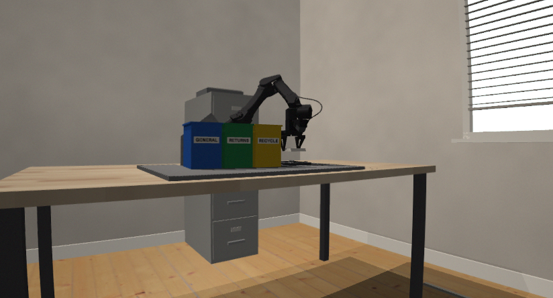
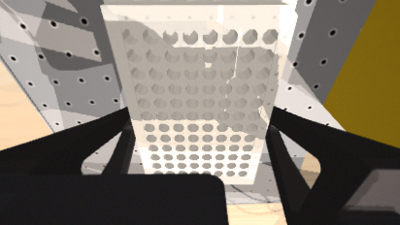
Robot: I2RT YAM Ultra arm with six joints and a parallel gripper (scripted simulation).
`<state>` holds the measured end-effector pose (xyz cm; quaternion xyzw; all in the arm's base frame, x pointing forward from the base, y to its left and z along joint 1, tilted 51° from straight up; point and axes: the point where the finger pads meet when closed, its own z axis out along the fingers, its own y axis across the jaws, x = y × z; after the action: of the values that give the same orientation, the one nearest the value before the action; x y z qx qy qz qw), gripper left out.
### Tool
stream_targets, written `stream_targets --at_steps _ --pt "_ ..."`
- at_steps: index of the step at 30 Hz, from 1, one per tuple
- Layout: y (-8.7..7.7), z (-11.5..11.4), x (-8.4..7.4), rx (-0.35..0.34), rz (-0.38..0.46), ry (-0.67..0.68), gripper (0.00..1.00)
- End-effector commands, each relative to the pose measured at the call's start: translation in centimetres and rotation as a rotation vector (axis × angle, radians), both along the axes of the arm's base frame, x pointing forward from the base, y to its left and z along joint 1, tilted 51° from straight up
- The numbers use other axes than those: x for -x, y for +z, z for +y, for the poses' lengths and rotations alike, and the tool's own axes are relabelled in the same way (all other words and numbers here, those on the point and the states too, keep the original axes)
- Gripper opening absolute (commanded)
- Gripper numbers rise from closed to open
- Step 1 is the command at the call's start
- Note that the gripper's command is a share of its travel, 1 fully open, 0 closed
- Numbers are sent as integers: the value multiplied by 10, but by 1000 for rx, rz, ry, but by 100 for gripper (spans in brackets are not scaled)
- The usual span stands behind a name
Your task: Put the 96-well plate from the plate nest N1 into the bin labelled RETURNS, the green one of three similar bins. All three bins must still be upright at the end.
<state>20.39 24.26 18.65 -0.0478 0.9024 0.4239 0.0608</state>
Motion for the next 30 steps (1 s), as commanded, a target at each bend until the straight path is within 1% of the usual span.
stream_targets --at_steps 1,30 --pt "22 -9 -2 -20 -42 -5 0" --pt "48 -42 2 -17 -44 -6 0"
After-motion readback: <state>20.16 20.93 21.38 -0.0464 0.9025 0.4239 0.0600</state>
